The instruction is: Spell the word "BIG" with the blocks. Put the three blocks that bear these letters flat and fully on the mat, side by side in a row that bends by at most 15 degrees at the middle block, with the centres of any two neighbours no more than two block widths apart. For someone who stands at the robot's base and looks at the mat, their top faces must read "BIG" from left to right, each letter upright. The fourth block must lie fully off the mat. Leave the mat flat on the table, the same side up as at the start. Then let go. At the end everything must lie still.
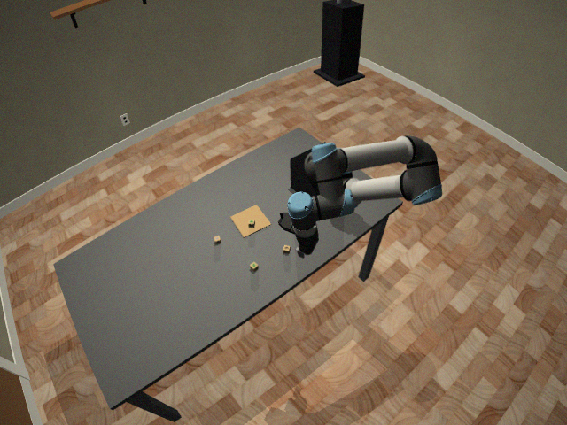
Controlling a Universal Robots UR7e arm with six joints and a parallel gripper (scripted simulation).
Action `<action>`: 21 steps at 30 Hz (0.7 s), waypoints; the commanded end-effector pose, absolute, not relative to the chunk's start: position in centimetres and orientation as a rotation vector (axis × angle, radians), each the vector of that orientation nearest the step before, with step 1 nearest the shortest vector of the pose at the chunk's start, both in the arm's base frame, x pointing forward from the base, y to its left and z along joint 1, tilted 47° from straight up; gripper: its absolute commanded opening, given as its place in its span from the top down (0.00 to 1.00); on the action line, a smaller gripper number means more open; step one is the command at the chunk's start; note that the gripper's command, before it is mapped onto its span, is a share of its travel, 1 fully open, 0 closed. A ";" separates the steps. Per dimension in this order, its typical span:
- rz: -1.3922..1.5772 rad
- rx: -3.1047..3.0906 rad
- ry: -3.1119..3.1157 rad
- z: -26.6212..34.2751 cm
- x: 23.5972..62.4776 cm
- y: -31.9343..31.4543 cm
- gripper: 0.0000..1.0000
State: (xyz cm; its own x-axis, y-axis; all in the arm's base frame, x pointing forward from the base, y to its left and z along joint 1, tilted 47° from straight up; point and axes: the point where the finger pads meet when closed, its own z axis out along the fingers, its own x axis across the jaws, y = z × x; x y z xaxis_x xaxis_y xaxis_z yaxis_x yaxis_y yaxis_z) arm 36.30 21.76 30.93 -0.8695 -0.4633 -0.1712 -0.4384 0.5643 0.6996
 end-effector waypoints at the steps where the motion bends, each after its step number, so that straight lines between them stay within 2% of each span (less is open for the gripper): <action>1: -1.216 0.793 -2.751 31.0 36.3 21.7 0.00; 21: -1.204 0.777 -2.759 30.5 36.2 21.6 0.00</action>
